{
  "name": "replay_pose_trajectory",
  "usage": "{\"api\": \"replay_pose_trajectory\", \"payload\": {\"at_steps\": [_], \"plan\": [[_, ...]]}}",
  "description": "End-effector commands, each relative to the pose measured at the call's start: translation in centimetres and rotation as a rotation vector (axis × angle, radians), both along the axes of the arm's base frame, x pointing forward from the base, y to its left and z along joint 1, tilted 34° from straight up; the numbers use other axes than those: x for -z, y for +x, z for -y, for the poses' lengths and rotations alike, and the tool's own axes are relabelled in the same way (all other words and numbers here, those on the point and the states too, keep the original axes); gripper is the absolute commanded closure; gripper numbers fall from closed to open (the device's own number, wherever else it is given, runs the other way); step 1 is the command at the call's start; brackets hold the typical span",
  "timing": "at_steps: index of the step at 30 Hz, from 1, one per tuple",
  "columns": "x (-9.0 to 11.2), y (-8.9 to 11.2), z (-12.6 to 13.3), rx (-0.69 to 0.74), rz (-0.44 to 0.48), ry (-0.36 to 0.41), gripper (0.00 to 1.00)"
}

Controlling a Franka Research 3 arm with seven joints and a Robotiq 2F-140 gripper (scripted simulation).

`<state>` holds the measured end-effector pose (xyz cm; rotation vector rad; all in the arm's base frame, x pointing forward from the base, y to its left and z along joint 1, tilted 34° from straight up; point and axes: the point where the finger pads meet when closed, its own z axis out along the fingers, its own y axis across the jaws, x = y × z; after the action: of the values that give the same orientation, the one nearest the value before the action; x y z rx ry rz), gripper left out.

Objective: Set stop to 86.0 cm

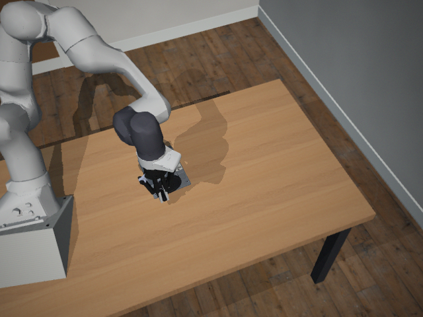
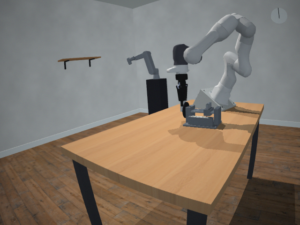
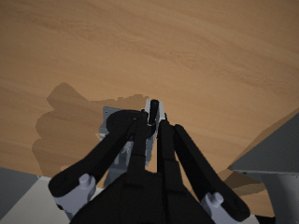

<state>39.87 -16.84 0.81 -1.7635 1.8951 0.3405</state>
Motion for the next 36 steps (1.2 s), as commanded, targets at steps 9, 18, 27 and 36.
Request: {"api": "replay_pose_trajectory", "payload": {"at_steps": [9, 18, 27, 36], "plan": [[-0.6, -0.1, 0.3, 0.002, 0.001, 0.001, 0.96], [-1.2, 0.0, 0.7, 0.002, 0.001, 0.001, 0.96], [-1.8, 0.2, 1.1, 0.002, 0.001, 0.001, 0.96], [-2.5, 0.7, 1.6, 0.002, 0.001, 0.001, 0.96]]}}
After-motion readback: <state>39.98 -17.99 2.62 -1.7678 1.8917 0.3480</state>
